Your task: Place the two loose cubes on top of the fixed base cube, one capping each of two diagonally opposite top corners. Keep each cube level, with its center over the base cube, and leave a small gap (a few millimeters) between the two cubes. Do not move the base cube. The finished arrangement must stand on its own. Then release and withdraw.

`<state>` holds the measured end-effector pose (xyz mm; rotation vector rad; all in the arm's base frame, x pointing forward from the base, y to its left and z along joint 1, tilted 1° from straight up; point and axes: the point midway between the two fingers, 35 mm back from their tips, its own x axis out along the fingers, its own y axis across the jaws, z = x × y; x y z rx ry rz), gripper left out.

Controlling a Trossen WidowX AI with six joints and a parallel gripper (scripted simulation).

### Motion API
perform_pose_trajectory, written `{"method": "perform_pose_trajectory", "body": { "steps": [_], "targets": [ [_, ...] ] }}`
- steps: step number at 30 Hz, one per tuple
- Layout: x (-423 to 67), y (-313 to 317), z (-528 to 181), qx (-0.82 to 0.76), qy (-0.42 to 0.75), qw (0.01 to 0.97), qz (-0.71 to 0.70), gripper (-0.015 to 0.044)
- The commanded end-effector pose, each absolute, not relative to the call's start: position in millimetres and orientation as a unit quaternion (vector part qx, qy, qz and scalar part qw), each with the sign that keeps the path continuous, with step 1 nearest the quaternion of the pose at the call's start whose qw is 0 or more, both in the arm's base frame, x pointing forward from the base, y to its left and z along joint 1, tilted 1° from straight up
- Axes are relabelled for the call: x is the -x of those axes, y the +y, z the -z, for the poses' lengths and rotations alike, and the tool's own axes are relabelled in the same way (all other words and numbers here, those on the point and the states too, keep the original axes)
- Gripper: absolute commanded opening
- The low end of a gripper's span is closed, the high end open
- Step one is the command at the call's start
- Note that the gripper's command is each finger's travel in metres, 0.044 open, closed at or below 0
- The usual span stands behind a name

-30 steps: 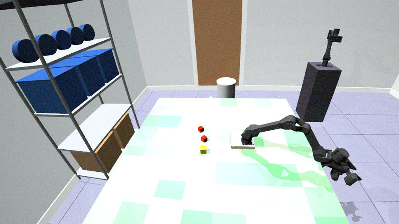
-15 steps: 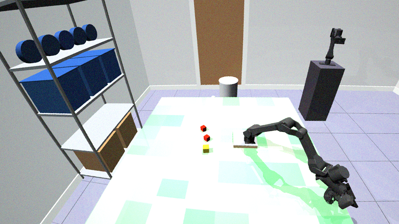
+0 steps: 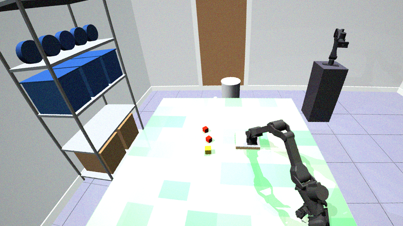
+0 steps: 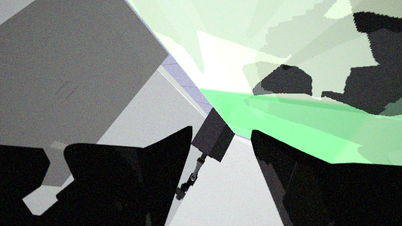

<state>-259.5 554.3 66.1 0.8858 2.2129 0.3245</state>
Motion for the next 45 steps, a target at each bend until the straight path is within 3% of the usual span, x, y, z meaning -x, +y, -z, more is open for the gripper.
{"method": "perform_pose_trajectory", "body": {
  "steps": [1, 11, 21, 34, 45],
  "targets": [
    [189, 574, -73, -0.370, 0.826, 0.402, -0.133, 0.0265],
    [36, 584, -79, -0.406, 0.759, 0.493, -0.123, 0.0265],
    [-112, 551, -86, -0.420, 0.694, 0.578, -0.090, 0.0265],
    [-276, 448, -98, -0.406, 0.624, 0.667, -0.019, 0.0265],
    [-369, 325, -110, -0.376, 0.586, 0.715, 0.057, 0.0265]
  ]
}}
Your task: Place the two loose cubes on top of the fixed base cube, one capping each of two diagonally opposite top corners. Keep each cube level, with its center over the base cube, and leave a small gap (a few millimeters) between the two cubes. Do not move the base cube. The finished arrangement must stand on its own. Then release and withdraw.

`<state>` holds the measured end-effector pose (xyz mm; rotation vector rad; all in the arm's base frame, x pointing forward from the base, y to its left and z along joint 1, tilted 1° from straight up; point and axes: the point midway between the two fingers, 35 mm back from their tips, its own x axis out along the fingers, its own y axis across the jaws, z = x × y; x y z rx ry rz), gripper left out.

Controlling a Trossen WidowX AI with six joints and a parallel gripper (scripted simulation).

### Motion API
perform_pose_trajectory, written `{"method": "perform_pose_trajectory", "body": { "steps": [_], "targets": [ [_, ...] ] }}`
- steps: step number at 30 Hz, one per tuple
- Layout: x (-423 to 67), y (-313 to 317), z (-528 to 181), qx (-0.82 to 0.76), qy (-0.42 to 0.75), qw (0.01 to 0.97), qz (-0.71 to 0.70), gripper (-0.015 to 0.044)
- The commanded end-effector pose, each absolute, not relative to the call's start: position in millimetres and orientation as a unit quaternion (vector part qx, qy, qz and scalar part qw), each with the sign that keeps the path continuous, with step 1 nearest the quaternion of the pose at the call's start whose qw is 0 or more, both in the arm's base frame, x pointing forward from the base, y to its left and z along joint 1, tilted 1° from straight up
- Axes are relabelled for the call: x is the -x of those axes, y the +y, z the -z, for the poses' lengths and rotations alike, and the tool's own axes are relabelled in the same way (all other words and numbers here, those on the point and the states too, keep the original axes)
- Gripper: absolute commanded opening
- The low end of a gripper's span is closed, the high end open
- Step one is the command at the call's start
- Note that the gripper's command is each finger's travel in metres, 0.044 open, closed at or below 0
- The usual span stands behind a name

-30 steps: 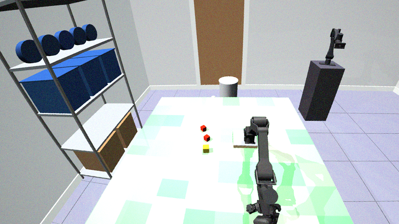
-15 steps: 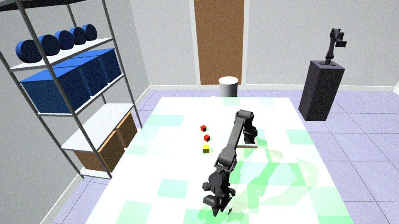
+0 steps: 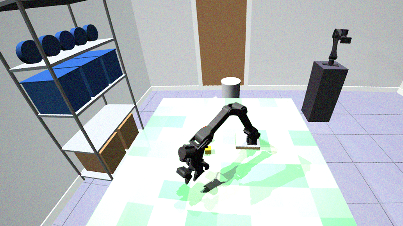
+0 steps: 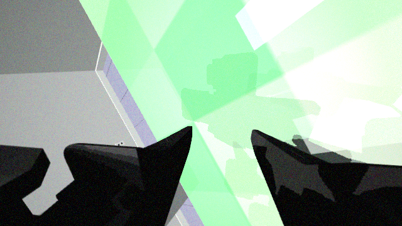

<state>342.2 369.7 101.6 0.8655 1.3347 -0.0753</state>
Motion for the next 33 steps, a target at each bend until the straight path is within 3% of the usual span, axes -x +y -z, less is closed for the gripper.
{"method": "perform_pose_trajectory", "body": {
  "steps": [1, 16, 33],
  "targets": [
    [-375, 313, -111, -0.373, 0.584, 0.718, 0.065, 0.0265],
    [-418, 124, -130, -0.322, 0.572, 0.734, 0.172, 0.0265],
    [-374, -70, -142, -0.284, 0.609, 0.691, 0.267, 0.0265]
  ]
}}
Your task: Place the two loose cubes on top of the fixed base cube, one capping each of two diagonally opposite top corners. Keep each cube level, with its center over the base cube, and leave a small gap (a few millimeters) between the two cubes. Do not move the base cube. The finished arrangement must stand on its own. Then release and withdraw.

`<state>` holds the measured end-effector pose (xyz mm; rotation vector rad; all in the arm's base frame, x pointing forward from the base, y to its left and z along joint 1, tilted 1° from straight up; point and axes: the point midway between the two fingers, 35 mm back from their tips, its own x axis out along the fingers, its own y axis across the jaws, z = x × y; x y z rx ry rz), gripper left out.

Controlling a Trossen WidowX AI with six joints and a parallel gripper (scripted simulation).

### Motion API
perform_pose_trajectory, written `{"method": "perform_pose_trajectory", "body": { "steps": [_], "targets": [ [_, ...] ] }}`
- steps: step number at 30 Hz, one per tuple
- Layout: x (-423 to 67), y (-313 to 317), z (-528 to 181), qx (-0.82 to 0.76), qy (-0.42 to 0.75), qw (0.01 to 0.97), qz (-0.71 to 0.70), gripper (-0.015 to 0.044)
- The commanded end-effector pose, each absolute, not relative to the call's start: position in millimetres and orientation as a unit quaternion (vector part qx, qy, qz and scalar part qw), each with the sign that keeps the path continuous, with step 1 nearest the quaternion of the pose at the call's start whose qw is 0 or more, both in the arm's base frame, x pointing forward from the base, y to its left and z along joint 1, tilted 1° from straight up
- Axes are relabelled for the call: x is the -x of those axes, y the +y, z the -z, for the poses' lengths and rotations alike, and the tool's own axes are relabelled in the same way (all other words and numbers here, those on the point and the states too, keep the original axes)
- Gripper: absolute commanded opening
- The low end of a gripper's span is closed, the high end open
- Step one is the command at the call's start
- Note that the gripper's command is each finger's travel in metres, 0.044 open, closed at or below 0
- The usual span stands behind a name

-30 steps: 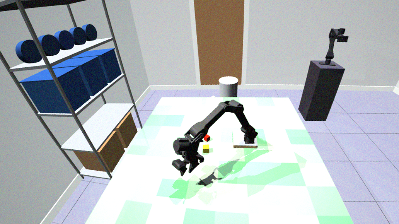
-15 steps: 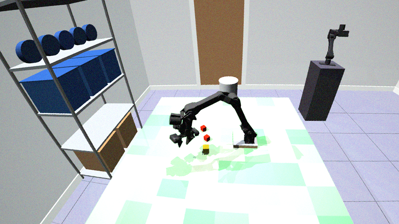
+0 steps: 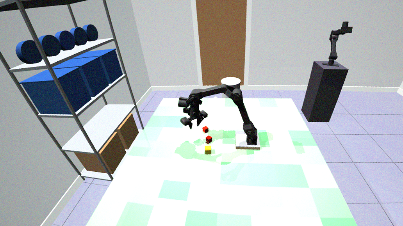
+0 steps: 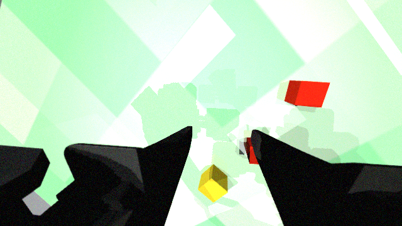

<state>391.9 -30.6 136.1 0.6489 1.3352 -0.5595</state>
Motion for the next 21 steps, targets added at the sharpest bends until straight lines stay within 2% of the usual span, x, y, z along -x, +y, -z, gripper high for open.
{"method": "perform_pose_trajectory", "body": {
  "steps": [1, 8, 15, 21],
  "targets": [
    [-369, -80, -142, -0.283, 0.612, 0.687, 0.271, 0.0265],
    [-337, -130, -146, -0.281, 0.631, 0.662, 0.289, 0.0265],
    [-336, -133, -141, -0.281, 0.632, 0.661, 0.290, 0.0265],
    [-337, -134, -95, -0.281, 0.632, 0.661, 0.290, 0.0265]
  ]
}}
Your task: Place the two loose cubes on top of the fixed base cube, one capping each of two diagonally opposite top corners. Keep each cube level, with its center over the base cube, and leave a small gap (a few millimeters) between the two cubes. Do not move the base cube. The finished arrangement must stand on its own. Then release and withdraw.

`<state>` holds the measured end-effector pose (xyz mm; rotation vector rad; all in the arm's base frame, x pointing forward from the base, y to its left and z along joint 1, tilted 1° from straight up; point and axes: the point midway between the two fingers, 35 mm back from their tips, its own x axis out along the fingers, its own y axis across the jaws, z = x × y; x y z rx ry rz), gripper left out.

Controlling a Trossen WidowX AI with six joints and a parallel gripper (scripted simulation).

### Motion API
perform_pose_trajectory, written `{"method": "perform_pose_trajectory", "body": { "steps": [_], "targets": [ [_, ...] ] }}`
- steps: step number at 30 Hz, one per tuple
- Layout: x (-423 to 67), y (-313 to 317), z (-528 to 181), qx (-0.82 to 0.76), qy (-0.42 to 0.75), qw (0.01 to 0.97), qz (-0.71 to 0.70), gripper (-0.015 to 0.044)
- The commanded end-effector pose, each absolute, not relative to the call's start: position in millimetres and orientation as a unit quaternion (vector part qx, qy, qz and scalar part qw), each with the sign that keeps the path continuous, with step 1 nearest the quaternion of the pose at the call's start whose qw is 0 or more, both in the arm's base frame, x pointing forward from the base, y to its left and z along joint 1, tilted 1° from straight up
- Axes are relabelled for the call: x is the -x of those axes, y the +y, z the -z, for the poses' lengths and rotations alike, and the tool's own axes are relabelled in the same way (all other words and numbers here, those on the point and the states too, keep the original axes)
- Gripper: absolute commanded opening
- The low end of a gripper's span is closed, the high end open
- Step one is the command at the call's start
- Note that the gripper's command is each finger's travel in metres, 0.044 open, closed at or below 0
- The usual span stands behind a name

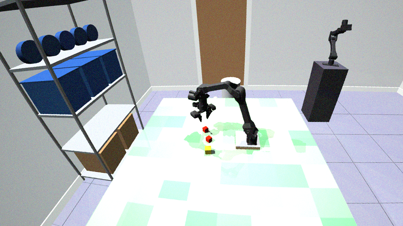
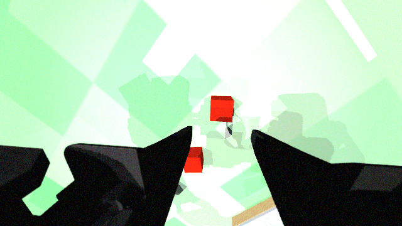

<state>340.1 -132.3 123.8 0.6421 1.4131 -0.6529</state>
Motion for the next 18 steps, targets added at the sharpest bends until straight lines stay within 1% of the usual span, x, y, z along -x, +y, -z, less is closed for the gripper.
{"method": "perform_pose_trajectory", "body": {
  "steps": [1, 18],
  "targets": [
    [-337, -134, -89, -0.281, 0.632, 0.661, 0.290, 0.0265],
    [-337, -134, -67, -0.281, 0.632, 0.661, 0.290, 0.0265]
  ]
}}
